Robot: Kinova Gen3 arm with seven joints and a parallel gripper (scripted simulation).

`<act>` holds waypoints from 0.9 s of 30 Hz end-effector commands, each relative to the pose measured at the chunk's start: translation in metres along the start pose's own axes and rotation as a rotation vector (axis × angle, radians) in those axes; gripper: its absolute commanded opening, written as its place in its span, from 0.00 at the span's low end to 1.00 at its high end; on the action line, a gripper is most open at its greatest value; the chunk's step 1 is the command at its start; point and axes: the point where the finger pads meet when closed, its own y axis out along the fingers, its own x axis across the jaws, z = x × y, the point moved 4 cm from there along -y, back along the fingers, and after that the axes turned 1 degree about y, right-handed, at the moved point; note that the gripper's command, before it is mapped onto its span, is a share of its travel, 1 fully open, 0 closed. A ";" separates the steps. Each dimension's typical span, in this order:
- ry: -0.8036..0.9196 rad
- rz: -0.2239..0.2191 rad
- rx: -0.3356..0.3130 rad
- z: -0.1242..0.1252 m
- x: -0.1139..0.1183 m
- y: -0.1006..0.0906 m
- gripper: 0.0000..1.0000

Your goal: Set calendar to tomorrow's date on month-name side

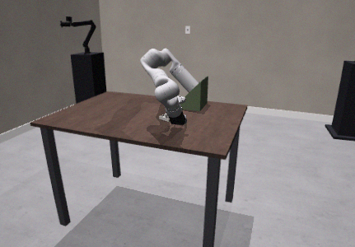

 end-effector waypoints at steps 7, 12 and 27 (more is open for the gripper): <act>0.000 -0.001 -0.002 0.004 0.000 -0.005 1.00; 0.000 -0.001 -0.002 0.012 0.000 -0.013 1.00; 0.000 -0.001 -0.002 0.043 -0.001 -0.044 1.00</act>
